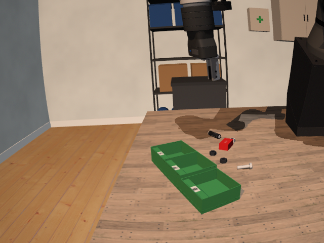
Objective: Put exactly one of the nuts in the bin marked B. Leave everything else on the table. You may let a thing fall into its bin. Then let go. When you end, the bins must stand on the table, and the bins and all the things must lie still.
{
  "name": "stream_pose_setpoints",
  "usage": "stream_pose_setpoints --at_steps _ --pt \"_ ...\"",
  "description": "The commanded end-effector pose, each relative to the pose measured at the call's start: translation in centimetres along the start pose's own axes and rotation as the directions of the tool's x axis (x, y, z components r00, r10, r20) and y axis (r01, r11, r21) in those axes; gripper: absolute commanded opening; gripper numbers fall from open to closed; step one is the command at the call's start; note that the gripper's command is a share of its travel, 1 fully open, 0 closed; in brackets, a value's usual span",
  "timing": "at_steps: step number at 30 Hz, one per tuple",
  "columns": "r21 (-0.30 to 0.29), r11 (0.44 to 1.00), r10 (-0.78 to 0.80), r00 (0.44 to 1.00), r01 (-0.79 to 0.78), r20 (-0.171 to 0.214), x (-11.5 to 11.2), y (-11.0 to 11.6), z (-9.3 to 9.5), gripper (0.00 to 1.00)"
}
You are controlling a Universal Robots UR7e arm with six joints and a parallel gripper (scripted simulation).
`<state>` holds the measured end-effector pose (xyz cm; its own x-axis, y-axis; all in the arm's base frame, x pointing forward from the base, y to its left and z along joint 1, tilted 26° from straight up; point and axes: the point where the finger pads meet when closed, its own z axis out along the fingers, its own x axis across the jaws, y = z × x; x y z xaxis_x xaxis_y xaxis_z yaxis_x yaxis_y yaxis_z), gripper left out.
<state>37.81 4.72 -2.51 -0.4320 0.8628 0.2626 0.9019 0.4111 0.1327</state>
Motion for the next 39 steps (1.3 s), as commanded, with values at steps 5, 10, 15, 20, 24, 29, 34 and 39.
stream_pose_setpoints --at_steps 5,10,15,20,24,29,34,39 --pt "-0.049 0.968 0.242 0.966 -0.247 -0.086 -0.8 -1.3 -0.4 0.31" --pt "-0.068 0.920 0.375 0.916 -0.387 -0.143 -1.2 -2.2 -0.8 0.31" --pt "-0.070 0.909 0.397 0.905 -0.410 -0.153 -1.2 -2.2 -0.8 0.31" --pt "-0.070 0.909 0.397 0.905 -0.410 -0.153 -1.2 -2.2 -0.8 0.31" --pt "-0.054 0.865 0.485 0.860 -0.499 -0.160 -0.9 -0.9 0.1 0.31" --pt "-0.027 0.772 0.623 0.764 -0.635 -0.169 0.0 2.6 2.3 0.31" --pt "-0.011 0.715 0.687 0.705 -0.699 -0.177 0.5 4.6 3.6 0.31" --pt "0.026 0.577 0.806 0.563 -0.817 -0.182 1.4 8.1 5.8 0.31"
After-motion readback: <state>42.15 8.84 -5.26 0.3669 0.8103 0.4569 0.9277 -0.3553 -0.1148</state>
